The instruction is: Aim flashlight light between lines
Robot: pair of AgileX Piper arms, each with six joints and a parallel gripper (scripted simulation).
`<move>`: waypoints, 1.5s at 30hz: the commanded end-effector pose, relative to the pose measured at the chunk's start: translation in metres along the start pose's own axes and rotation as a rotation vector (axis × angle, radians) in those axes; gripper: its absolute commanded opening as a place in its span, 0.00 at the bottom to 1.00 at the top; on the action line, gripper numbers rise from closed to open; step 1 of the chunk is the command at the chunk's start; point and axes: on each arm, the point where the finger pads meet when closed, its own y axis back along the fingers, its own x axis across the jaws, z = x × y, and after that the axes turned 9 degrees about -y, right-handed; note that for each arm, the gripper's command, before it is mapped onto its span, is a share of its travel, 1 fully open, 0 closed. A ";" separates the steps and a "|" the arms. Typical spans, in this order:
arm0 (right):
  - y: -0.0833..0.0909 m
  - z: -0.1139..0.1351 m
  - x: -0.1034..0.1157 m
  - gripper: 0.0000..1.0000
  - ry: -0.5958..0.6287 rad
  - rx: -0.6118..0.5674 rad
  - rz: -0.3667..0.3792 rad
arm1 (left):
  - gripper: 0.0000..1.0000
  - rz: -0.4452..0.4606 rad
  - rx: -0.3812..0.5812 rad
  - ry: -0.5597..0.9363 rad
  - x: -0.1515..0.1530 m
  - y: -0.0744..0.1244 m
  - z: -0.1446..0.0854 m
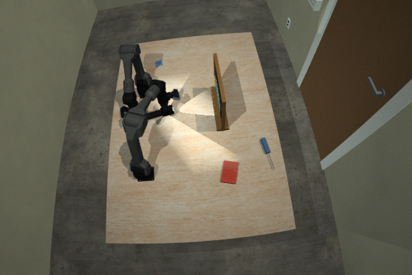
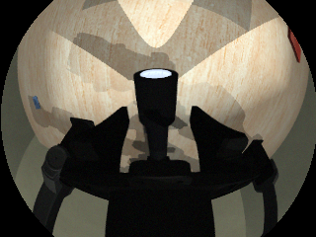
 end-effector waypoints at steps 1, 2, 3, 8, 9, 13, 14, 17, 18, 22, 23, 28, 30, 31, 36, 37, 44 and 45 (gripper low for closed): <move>0.000 0.000 0.000 1.00 0.000 0.000 0.001 | 0.37 0.001 0.000 0.000 0.000 0.000 0.000; 0.000 0.000 0.000 1.00 0.001 -0.001 0.001 | 0.37 0.001 0.000 0.000 0.000 0.000 0.000; 0.000 0.000 0.000 1.00 0.001 -0.001 0.001 | 0.37 0.001 0.000 0.000 0.000 0.000 0.000; 0.001 0.000 0.000 1.00 0.001 -0.001 0.001 | 0.37 0.001 0.000 0.000 0.000 0.000 0.000; 0.001 0.000 0.000 1.00 0.001 -0.001 0.001 | 0.37 0.001 0.000 0.000 0.000 0.000 0.000; 0.000 0.000 -0.001 1.00 0.005 0.011 0.029 | 0.37 0.001 0.000 0.000 0.000 0.000 0.000; 0.000 -0.001 -0.001 1.00 0.009 0.019 0.052 | 0.37 0.001 0.000 0.000 0.000 0.000 0.000; 0.000 -0.002 -0.004 1.00 0.017 0.042 0.149 | 0.37 0.001 0.000 0.000 0.000 0.000 0.000; 0.000 -0.002 -0.004 1.00 0.017 0.046 0.183 | 0.37 0.001 0.000 0.000 0.000 0.000 0.000; 0.001 0.001 -0.008 1.00 0.009 0.044 0.283 | 0.37 0.001 0.000 0.000 0.000 0.000 0.000; 0.002 0.002 -0.009 1.00 0.007 0.043 0.298 | 0.37 0.001 0.000 0.000 0.000 0.000 0.000; 0.001 0.002 -0.009 1.00 0.007 0.042 0.305 | 0.37 0.001 0.000 0.000 0.000 0.000 0.000; 0.001 0.002 -0.009 1.00 0.008 0.043 0.303 | 0.37 0.001 0.000 0.000 0.000 0.000 0.000; 0.000 0.002 -0.009 1.00 0.006 0.043 0.301 | 0.37 0.001 0.000 0.000 0.000 0.000 0.000; -0.008 0.001 -0.007 1.00 0.006 0.043 0.301 | 0.37 0.001 0.000 0.000 0.000 0.000 0.000; -0.010 0.001 -0.006 1.00 0.006 0.042 0.302 | 0.37 0.001 0.000 0.000 0.000 0.000 0.000; -0.017 0.001 -0.004 1.00 0.006 0.042 0.302 | 0.37 0.001 0.000 0.000 0.000 0.000 0.000; -0.019 0.001 -0.003 1.00 0.006 0.041 0.303 | 0.37 0.001 0.000 0.000 0.000 0.000 0.000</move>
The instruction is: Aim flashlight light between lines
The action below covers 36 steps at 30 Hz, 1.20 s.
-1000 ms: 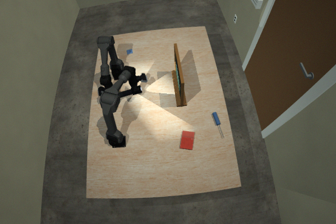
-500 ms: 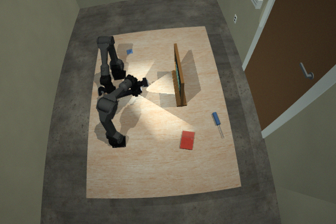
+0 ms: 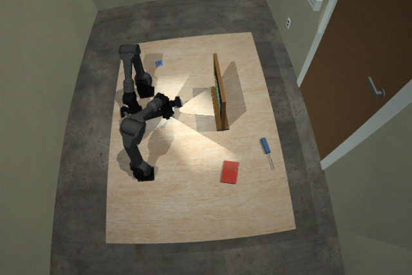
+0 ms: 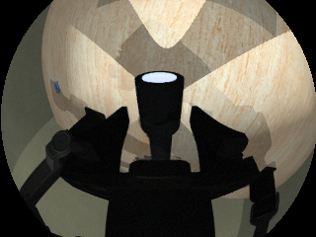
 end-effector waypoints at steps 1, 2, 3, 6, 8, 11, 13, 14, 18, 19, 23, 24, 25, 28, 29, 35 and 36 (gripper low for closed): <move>-0.003 0.000 0.001 1.00 0.001 -0.001 0.002 | 0.37 0.001 0.000 0.000 0.000 0.000 0.000; -0.005 0.000 0.001 1.00 0.000 -0.001 0.002 | 0.37 0.001 0.000 0.000 0.000 0.000 0.000; -0.006 0.000 0.001 1.00 0.000 -0.001 0.003 | 0.37 0.001 0.000 0.000 0.000 0.000 0.000; -0.011 0.000 0.001 1.00 0.000 -0.002 0.003 | 0.37 0.001 0.000 0.000 0.000 0.000 0.000; -0.014 0.000 0.001 1.00 0.000 -0.002 0.002 | 0.37 0.001 0.000 0.000 0.000 0.000 0.000; -0.019 0.000 0.001 1.00 0.000 -0.002 0.003 | 0.37 0.001 0.000 0.000 0.000 0.000 0.000; -0.022 0.000 0.001 1.00 0.000 -0.002 0.003 | 0.37 0.001 0.000 0.000 0.000 0.000 0.000; -0.022 0.000 0.001 1.00 0.000 -0.002 0.003 | 0.37 0.001 0.000 0.000 0.000 0.000 0.000; -0.027 0.001 0.001 1.00 0.000 -0.003 0.003 | 0.37 0.001 0.000 0.000 0.000 0.000 0.000; -0.029 0.001 0.001 1.00 0.000 -0.003 0.003 | 0.37 0.001 0.000 0.000 0.000 0.000 0.000; -0.028 0.001 0.001 0.65 0.000 -0.003 0.003 | 0.37 0.001 0.000 0.000 0.000 0.000 0.000; -0.028 0.001 0.001 0.65 0.000 -0.003 0.003 | 0.37 0.001 0.000 0.000 0.000 0.000 0.000; -0.028 0.001 0.001 0.65 0.000 -0.003 0.003 | 0.37 0.001 0.000 0.000 0.000 0.000 0.000; -0.028 0.001 0.001 0.65 0.000 -0.003 0.003 | 0.37 0.001 0.000 0.000 0.000 0.000 0.000; -0.028 0.001 0.001 0.65 0.000 -0.003 0.003 | 0.37 0.001 0.000 0.000 0.000 0.000 0.000; -0.028 0.001 0.001 0.65 0.000 -0.003 0.003 | 0.37 0.001 0.000 0.000 0.000 0.000 0.000; -0.030 -0.001 0.001 0.65 0.005 -0.005 -0.021 | 0.37 0.001 0.000 0.000 0.000 0.000 0.000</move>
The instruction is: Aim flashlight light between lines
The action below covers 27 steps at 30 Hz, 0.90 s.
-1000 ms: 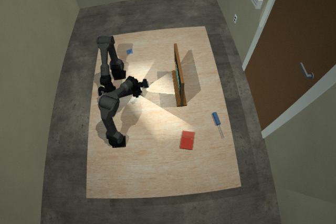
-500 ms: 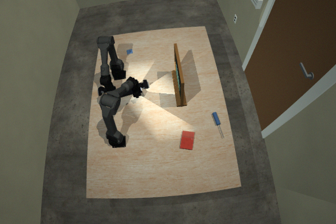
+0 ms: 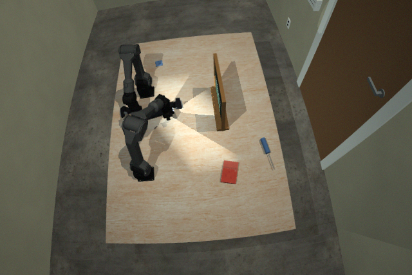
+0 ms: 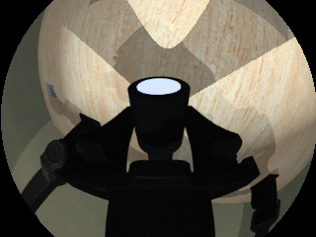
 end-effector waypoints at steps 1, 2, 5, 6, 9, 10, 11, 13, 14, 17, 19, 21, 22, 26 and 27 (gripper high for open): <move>-0.001 -0.001 0.002 0.65 0.006 -0.005 -0.035 | 0.37 0.002 0.000 0.000 0.000 0.000 0.000; -0.001 -0.001 0.002 0.65 0.006 -0.008 -0.050 | 0.37 0.002 0.000 0.000 0.000 0.000 0.000; -0.001 -0.001 0.001 0.65 0.003 -0.014 -0.094 | 0.37 0.002 0.000 0.000 0.000 0.000 0.000; -0.001 -0.001 0.001 0.65 0.003 -0.015 -0.103 | 0.37 0.002 0.000 0.000 0.000 0.000 0.000; -0.001 -0.001 0.000 0.65 0.001 -0.021 -0.140 | 0.37 0.002 0.000 0.000 0.000 0.000 0.000; -0.001 0.000 0.000 0.65 0.001 -0.023 -0.152 | 0.37 0.002 0.000 0.000 0.000 0.000 0.000; 0.001 0.001 0.000 0.65 -0.004 -0.025 -0.149 | 0.37 0.002 0.000 0.000 0.000 0.000 0.000; 0.001 0.001 0.000 0.65 -0.004 -0.025 -0.149 | 0.37 0.002 0.000 0.000 0.000 0.000 0.000; -0.001 0.000 0.000 0.65 0.001 -0.026 -0.171 | 0.37 0.002 0.000 0.000 0.000 0.000 0.000; -0.002 -0.001 0.000 0.65 0.002 -0.031 -0.211 | 0.37 0.002 0.000 0.000 0.000 0.000 0.000; -0.002 -0.001 0.000 0.65 0.001 -0.035 -0.235 | 0.37 0.002 0.000 0.000 0.000 0.000 0.000; -0.002 0.000 -0.001 0.65 0.001 -0.038 -0.258 | 0.37 0.002 0.000 0.000 0.000 0.000 0.000; -0.002 0.000 -0.001 0.65 0.000 -0.040 -0.269 | 0.37 0.002 0.000 0.000 0.000 0.000 0.000; -0.001 0.001 -0.002 0.65 -0.004 -0.045 -0.294 | 0.37 0.002 0.000 0.000 0.000 0.000 0.000; 0.000 0.001 -0.002 0.65 -0.005 -0.045 -0.289 | 0.37 0.002 0.000 0.000 0.000 0.000 0.000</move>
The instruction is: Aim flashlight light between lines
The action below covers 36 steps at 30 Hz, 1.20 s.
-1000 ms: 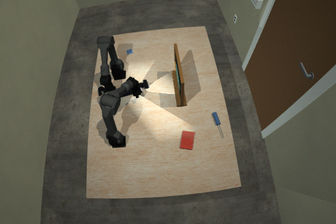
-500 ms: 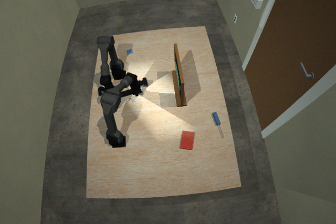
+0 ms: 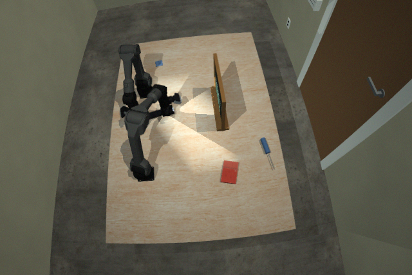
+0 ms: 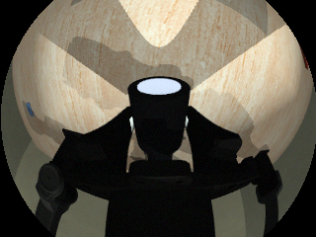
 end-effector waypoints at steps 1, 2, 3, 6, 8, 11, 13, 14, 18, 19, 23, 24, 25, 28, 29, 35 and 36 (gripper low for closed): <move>0.001 0.001 -0.001 1.00 -0.004 -0.008 -0.015 | 0.37 0.002 0.000 0.000 0.000 0.000 0.000; 0.001 0.001 -0.001 1.00 -0.004 -0.008 -0.015 | 0.37 0.002 0.000 0.000 0.000 0.000 0.000; 0.001 0.001 -0.001 1.00 -0.004 -0.008 -0.015 | 0.37 0.002 0.000 0.000 0.000 0.000 0.000; 0.001 0.001 -0.001 1.00 -0.004 -0.008 -0.015 | 0.37 0.002 0.000 0.000 0.000 0.000 0.000; 0.001 0.001 -0.001 1.00 -0.004 -0.008 -0.015 | 0.37 0.002 0.000 0.000 0.000 0.000 0.000; 0.001 0.001 -0.001 1.00 -0.004 -0.008 -0.015 | 0.37 0.002 0.000 0.000 0.000 0.000 0.000; 0.008 0.001 0.000 1.00 -0.004 -0.008 -0.015 | 0.37 0.002 0.000 0.000 0.000 0.000 0.000; 0.011 0.001 0.000 1.00 -0.004 -0.008 -0.015 | 0.37 0.002 0.000 0.000 0.000 0.000 0.000; 0.024 0.001 -0.001 1.00 -0.004 -0.007 -0.018 | 0.37 0.002 0.000 0.000 0.000 0.000 0.000; 0.024 0.001 -0.001 1.00 -0.004 -0.007 -0.018 | 0.37 0.002 0.000 0.000 0.000 0.000 0.000; 0.034 0.001 -0.001 1.00 -0.003 -0.007 -0.020 | 0.37 0.002 0.000 0.000 0.000 0.000 0.000; 0.037 0.001 -0.001 1.00 -0.003 -0.007 -0.020 | 0.37 0.002 0.000 0.000 0.000 0.000 0.000; 0.041 0.001 -0.001 1.00 -0.003 -0.007 -0.020 | 0.37 0.002 0.000 0.000 0.000 0.000 0.000; 0.050 0.001 -0.001 1.00 -0.003 -0.006 -0.021 | 0.37 0.002 0.000 0.000 0.000 0.000 0.000; 0.050 0.001 -0.001 1.00 -0.003 -0.006 -0.022 | 0.37 0.002 0.000 0.000 0.000 0.000 0.000; 0.048 0.006 0.005 1.00 0.023 -0.012 0.028 | 0.37 0.002 0.000 0.000 0.000 0.000 0.000; 0.048 0.006 0.005 1.00 0.023 -0.012 0.028 | 0.37 0.002 0.000 0.000 0.000 0.000 0.000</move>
